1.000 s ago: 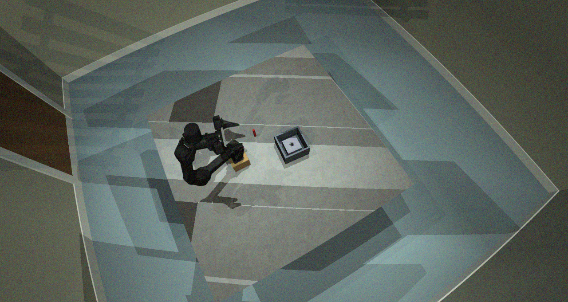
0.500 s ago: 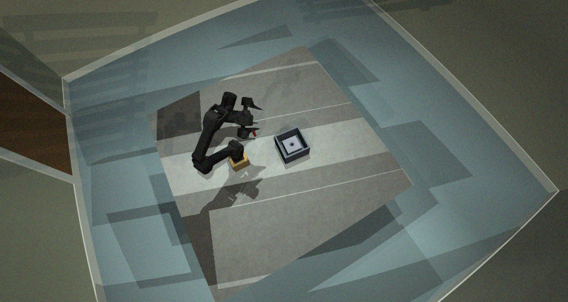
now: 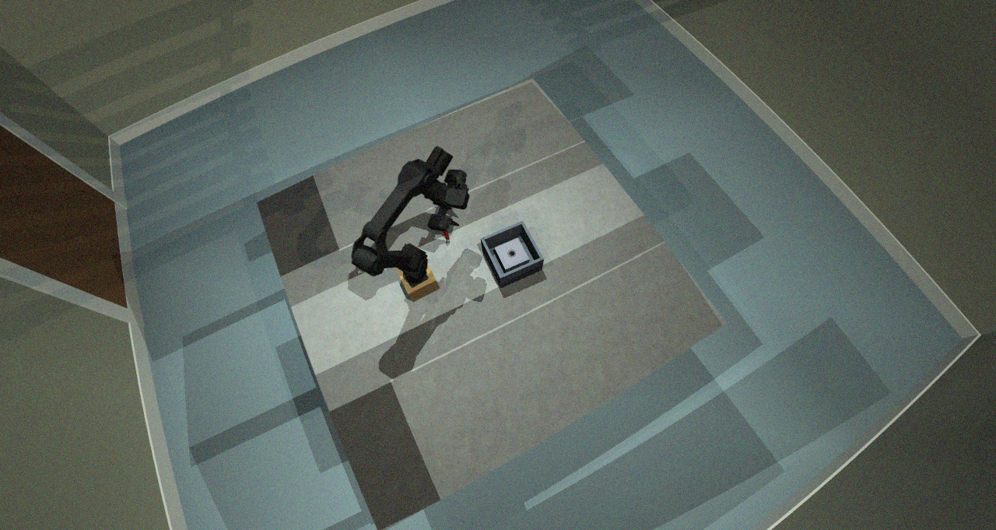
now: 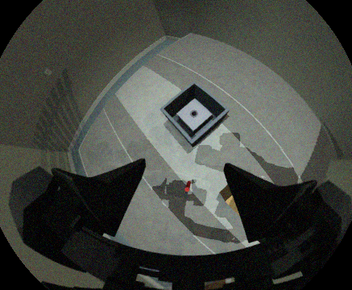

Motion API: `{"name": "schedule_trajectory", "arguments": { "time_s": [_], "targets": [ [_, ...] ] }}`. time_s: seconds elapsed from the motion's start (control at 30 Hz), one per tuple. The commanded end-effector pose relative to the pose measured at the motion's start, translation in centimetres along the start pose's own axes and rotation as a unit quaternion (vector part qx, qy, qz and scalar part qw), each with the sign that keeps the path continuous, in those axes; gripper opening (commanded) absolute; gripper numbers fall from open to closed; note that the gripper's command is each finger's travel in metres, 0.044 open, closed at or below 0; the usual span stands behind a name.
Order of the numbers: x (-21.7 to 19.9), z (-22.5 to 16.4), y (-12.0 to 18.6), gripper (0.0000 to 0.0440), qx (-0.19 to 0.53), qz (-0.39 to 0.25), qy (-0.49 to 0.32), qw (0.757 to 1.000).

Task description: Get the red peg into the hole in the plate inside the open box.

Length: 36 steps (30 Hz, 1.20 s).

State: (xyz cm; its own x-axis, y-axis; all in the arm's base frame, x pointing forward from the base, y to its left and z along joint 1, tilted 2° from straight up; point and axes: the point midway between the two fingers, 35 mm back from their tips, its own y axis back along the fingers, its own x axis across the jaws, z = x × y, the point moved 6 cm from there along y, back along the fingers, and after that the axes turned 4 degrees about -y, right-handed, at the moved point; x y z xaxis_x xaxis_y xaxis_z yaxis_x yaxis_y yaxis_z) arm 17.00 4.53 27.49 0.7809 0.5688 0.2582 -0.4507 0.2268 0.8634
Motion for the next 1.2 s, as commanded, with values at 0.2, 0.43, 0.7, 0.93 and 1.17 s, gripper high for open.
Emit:
{"name": "schedule_trajectory", "arguments": {
  "time_s": [0.2,0.43,0.7,0.93,1.17],
  "targets": [
    [1.1,-3.6,-5.5,0.0440,0.060,-0.112,0.006,0.992],
    [1.1,-5.9,-8.8,0.0440,0.088,-0.175,-0.003,0.981],
    [0.6,-8.3,-12.0,0.0440,0.108,-0.212,-0.015,0.971],
    [0.1,-10.4,-14.8,0.0440,0.119,-0.207,-0.023,0.971],
    [-0.6,-12.5,-17.3,0.0439,0.127,-0.183,-0.028,0.974]
  ]
}}
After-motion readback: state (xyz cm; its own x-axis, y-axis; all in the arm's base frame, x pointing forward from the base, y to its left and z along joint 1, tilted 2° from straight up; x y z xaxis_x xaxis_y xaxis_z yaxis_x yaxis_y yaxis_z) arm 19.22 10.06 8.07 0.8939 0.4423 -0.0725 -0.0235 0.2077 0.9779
